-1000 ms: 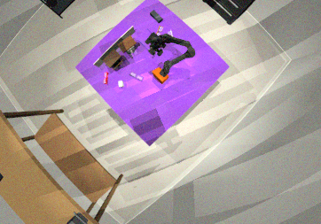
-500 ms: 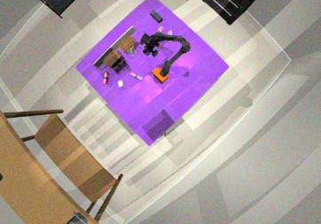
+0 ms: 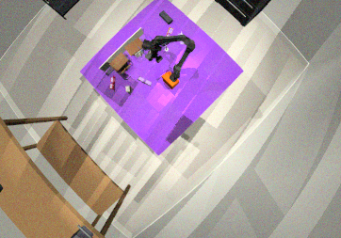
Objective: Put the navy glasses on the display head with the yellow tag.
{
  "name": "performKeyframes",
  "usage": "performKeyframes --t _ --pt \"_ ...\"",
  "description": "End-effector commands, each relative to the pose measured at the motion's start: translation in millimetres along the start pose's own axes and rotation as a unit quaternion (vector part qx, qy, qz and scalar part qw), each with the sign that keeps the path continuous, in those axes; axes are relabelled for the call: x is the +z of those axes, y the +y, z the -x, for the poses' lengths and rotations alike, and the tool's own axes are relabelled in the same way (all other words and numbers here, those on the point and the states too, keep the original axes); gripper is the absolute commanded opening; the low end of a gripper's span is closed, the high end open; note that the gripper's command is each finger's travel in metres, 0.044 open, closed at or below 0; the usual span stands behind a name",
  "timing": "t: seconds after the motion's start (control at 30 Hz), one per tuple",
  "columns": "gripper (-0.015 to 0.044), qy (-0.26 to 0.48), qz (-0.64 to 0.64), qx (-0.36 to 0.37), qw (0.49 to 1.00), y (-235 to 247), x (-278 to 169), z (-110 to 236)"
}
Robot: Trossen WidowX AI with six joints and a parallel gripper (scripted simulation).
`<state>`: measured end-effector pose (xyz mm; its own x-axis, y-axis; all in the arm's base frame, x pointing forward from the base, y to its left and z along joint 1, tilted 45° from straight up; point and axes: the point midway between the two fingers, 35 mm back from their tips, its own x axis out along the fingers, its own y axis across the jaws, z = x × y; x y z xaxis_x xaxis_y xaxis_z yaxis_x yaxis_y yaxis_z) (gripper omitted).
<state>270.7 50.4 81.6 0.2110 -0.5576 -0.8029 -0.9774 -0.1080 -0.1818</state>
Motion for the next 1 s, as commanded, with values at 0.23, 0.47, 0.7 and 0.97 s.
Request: performKeyframes --t 0.23,0.47,0.7,0.97 --pt "0.0000 0.020 -0.028 0.040 0.999 -4 32 -21" --pt "0.0000 0.038 -0.045 0.063 0.996 -3 52 -38" --pt "0.0000 0.058 -0.062 0.084 0.993 1 71 -55" --pt "0.0000 0.084 -0.081 0.106 0.987 9 92 -77"
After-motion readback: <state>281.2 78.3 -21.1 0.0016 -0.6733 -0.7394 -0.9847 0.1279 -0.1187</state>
